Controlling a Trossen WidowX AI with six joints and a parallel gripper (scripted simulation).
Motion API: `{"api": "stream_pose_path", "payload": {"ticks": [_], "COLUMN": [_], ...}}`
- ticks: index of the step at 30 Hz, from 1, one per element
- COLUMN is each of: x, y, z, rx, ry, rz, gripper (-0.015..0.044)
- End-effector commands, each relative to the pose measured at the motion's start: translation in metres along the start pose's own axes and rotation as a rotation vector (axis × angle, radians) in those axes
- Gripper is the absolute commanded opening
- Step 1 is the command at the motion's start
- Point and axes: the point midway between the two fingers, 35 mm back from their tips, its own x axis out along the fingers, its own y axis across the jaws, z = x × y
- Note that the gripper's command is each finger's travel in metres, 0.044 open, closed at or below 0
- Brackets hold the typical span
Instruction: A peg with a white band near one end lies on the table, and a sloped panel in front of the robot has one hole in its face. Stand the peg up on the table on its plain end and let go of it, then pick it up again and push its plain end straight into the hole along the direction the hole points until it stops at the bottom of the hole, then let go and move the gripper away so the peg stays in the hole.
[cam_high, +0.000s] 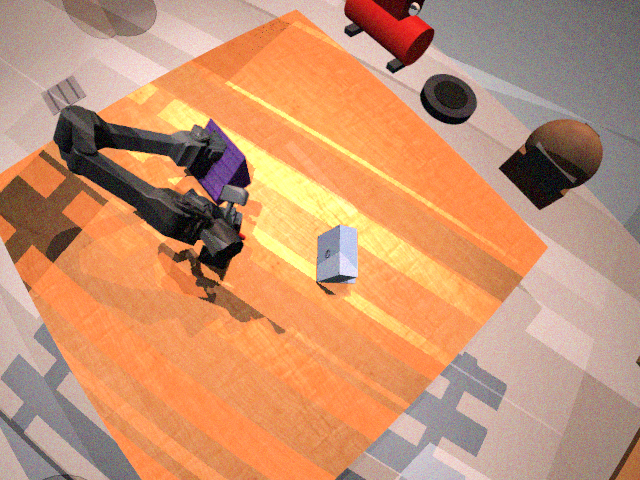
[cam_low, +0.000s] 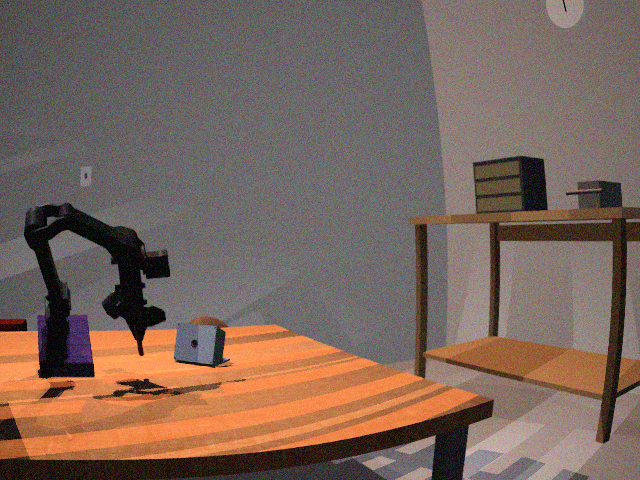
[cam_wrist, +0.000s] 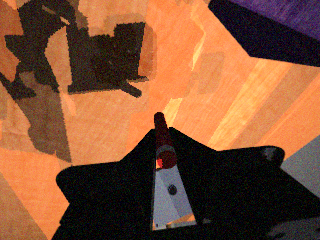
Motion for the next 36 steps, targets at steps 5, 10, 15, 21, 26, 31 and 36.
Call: {"api": "stream_pose_path", "payload": {"ticks": [5,10,15,21,26,31,36], "x": [0.008,0.012,0.016,0.020,0.022,0.025,0.026], "y": [-0.004,-0.006,-0.008,-0.009,-0.010,-0.011,-0.011], "z": [-0.010,-0.016,-0.023,-0.031,-0.037,-0.044,-0.050], "rx": [-0.020,-0.032,-0.045,-0.062,-0.078,-0.094,-0.111], "ry": [0.066,0.114,0.162,0.223,0.275,0.328,0.381], "rz": [-0.042,-0.065,-0.084,-0.104,-0.116,-0.125,-0.130], "gripper": [0.0000,0.0000,0.0000,0.0000,0.0000,0.0000,0.0000]}}
